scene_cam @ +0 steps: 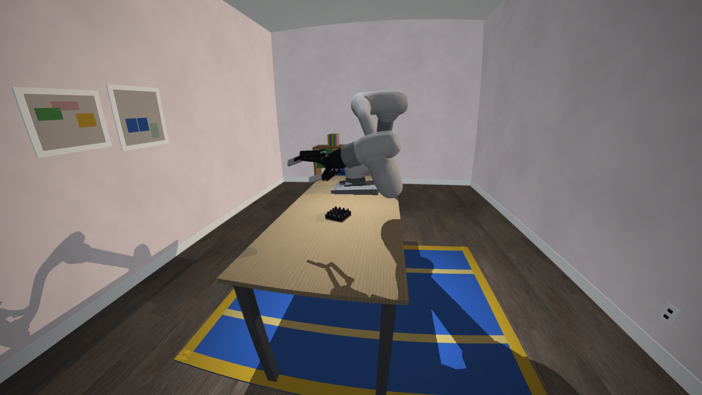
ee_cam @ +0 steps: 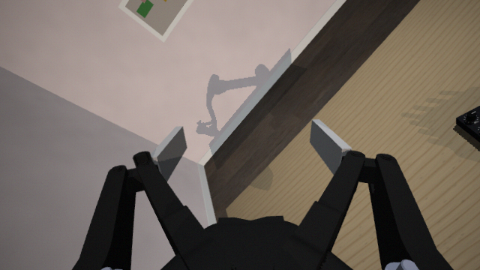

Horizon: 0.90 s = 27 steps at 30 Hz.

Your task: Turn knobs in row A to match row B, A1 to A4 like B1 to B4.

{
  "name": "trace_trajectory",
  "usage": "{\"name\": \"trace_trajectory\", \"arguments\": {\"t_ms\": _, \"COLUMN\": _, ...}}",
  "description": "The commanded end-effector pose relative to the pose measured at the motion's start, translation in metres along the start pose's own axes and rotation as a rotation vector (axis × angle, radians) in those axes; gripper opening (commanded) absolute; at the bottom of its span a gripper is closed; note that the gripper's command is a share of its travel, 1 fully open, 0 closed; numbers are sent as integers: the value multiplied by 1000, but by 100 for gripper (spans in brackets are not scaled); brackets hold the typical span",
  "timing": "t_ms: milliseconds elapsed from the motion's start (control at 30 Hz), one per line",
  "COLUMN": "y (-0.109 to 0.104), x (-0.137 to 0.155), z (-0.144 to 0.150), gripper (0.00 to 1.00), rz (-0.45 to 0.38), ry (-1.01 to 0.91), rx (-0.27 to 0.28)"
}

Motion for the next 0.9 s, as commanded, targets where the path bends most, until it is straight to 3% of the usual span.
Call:
{"name": "trace_trajectory", "arguments": {"t_ms": 0, "y": 0, "x": 0, "z": 0, "gripper": 100, "rz": 0, "ry": 0, "rx": 0}}
{"name": "trace_trajectory", "arguments": {"t_ms": 633, "y": 1, "x": 0, "z": 1, "gripper": 100, "rz": -3, "ry": -8, "rx": 2}}
{"name": "trace_trajectory", "arguments": {"t_ms": 867, "y": 21, "x": 6, "z": 23, "gripper": 100, "rz": -88, "ry": -222, "rx": 46}}
Point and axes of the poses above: the point where the finger pads meet when closed, its own y axis out along the fingers, its own z axis across the jaws, x = y × z, the point moved 3 cm from there along -y, back along the fingers, and after that the axes turned 12 degrees about -y, right-handed, at the moved point
